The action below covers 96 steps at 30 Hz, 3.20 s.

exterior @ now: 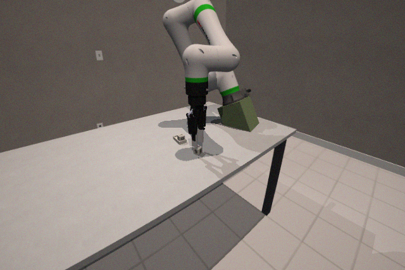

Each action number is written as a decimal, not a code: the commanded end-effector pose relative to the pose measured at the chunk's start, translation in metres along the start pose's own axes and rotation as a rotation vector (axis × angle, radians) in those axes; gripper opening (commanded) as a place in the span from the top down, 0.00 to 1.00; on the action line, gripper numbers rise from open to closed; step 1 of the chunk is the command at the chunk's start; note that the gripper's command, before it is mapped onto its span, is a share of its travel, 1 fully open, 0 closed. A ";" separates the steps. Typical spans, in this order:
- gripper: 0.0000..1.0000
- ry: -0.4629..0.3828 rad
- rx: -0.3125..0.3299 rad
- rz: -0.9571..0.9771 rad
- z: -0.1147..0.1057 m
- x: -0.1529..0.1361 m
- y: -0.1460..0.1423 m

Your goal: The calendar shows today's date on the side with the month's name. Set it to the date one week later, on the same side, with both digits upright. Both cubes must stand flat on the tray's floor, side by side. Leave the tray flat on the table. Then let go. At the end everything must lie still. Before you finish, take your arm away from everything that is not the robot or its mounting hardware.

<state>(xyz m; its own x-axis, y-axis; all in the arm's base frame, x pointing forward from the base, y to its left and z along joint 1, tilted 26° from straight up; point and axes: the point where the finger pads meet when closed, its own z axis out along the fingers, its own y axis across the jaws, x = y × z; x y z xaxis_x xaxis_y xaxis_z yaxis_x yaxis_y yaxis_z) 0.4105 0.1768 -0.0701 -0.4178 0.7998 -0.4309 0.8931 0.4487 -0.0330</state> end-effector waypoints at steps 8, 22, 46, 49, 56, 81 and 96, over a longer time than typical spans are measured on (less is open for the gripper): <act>0.71 -0.001 0.000 0.000 -0.045 0.000 0.000; 0.00 0.000 0.000 0.000 -0.053 0.000 0.000; 0.00 -0.001 0.000 0.097 -0.053 0.000 0.000; 0.00 -0.001 0.000 0.210 -0.053 0.000 0.000; 0.00 -0.001 0.000 0.374 -0.052 0.000 0.000; 0.00 -0.001 -0.001 1.124 -0.050 -0.001 0.000; 0.00 -0.001 -0.002 1.533 -0.049 -0.001 0.000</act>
<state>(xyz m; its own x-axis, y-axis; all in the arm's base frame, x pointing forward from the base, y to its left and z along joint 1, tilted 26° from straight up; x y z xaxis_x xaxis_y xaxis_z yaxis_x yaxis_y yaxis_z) 0.4025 0.1954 -0.0250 0.8144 0.5702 -0.1078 0.5586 -0.7199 0.4119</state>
